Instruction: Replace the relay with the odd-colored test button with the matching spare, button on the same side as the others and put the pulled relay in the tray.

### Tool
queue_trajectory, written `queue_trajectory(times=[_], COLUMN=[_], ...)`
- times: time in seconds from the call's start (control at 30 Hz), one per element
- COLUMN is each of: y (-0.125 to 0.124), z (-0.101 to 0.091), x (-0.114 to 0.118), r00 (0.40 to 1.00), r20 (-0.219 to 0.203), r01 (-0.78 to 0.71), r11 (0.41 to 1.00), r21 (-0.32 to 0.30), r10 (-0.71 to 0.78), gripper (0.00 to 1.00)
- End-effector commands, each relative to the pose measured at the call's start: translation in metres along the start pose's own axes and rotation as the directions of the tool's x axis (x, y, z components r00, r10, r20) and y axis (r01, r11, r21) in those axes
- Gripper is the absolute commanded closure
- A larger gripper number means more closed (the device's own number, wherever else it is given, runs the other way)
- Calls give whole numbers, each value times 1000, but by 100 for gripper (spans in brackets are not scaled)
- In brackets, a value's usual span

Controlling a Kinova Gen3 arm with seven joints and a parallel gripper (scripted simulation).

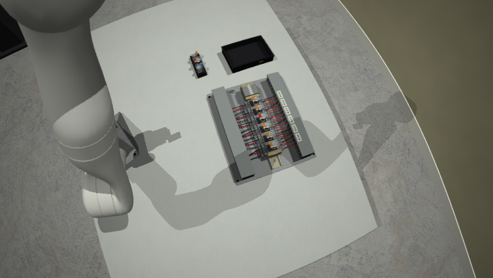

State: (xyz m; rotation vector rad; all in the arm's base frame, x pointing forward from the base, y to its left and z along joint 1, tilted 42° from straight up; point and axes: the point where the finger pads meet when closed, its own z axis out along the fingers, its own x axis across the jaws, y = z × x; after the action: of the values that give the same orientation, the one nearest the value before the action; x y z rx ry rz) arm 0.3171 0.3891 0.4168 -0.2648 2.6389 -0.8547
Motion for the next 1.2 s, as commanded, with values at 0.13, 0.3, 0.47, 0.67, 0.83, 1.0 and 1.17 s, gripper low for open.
queue_trajectory(times=[0.13, 0.3, 0.47, 0.67, 0.83, 1.0, 1.17], y=[-1, -2, -2, -3, -4, -5, -6], z=[21, 37, 44, 67, 87, 98, 118], x=[1, 3, 5, 7, 9, 6, 9], r00=[999, 996, 995, 995, 995, 995, 995], r20=[-53, -93, -95, -98, -100, -100, -100], r01=[-5, -6, -3, -5, -6, -9, -8], r11=[1000, 999, 999, 999, 999, 999, 999], r21=[27, 46, 44, 47, 49, 52, 51], r10=[6, 10, 7, 9, 10, 15, 13], gripper=[0, 0, 0, 0, 0, 0, 0])
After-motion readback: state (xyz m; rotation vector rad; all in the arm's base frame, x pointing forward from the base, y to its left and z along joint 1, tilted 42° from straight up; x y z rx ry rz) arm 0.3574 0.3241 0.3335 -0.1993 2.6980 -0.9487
